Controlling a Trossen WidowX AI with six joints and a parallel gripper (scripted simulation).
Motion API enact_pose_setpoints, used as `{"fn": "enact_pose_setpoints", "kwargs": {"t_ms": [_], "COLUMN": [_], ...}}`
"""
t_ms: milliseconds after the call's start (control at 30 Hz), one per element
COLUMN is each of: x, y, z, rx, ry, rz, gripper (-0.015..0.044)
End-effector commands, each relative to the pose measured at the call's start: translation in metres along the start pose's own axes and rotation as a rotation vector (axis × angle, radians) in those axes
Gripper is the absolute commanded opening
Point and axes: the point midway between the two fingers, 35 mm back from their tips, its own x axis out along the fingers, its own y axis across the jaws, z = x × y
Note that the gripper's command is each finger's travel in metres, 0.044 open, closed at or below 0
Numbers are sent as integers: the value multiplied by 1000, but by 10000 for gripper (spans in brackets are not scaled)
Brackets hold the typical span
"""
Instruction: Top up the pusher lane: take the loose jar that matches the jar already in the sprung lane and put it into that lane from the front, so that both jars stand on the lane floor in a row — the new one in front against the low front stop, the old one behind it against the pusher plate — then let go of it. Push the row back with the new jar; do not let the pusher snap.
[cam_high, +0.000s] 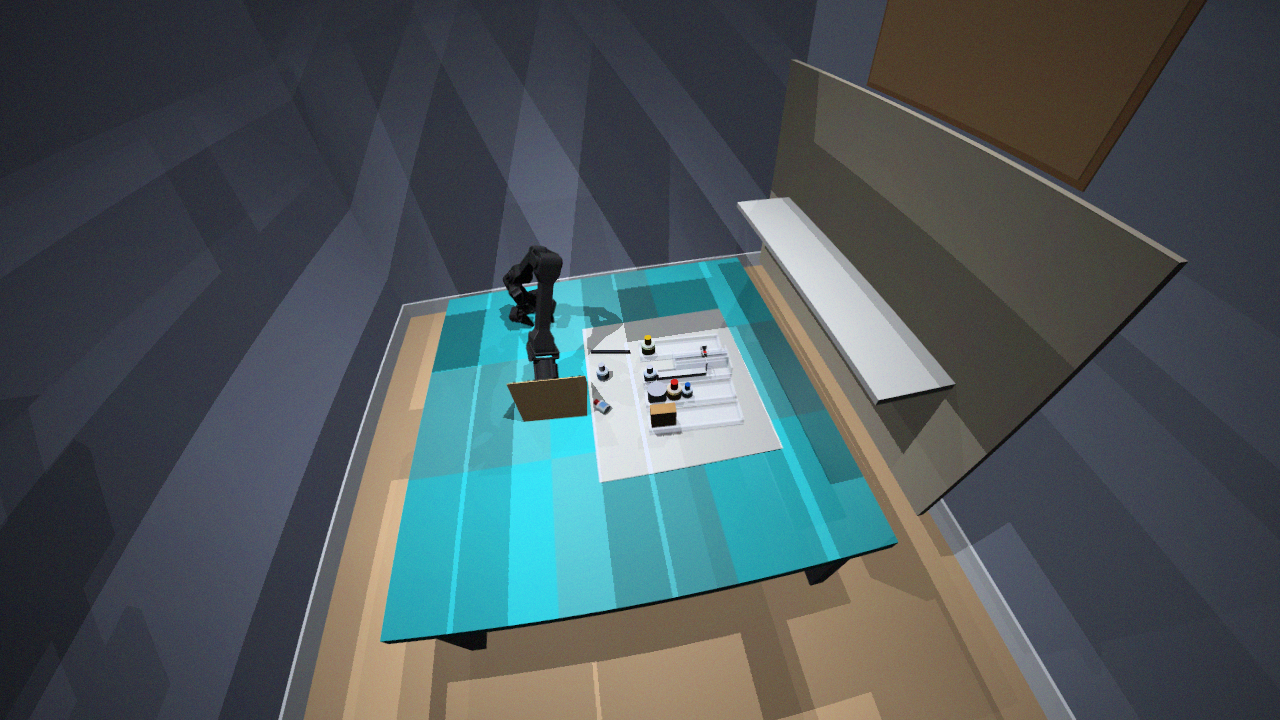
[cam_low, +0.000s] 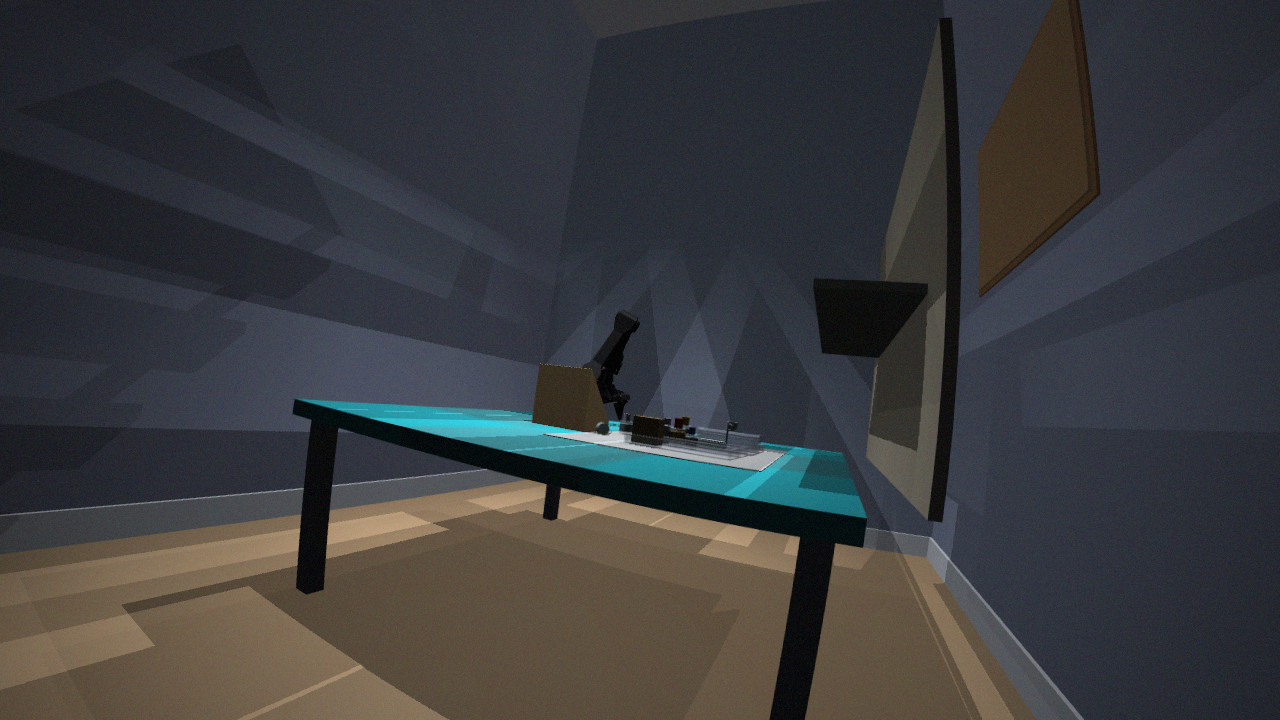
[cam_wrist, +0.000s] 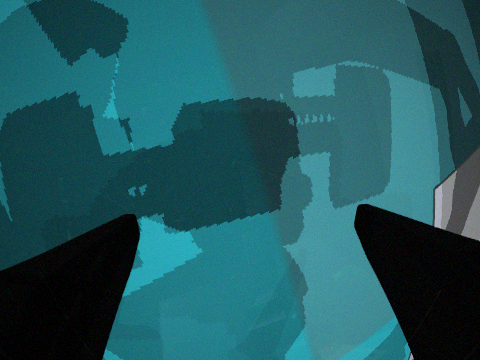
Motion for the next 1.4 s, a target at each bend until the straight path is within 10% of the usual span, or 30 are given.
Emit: {"fn": "enact_pose_setpoints", "kwargs": {"t_ms": [0,667,1367], "x": [7,48,-12], "y": [-30,-251,-334], "z": [25,10,-187], "rx": [144,338,747], "ry": [-46,139,713], "rz": [-58,-529,-255], "gripper": [440,440,440]}}
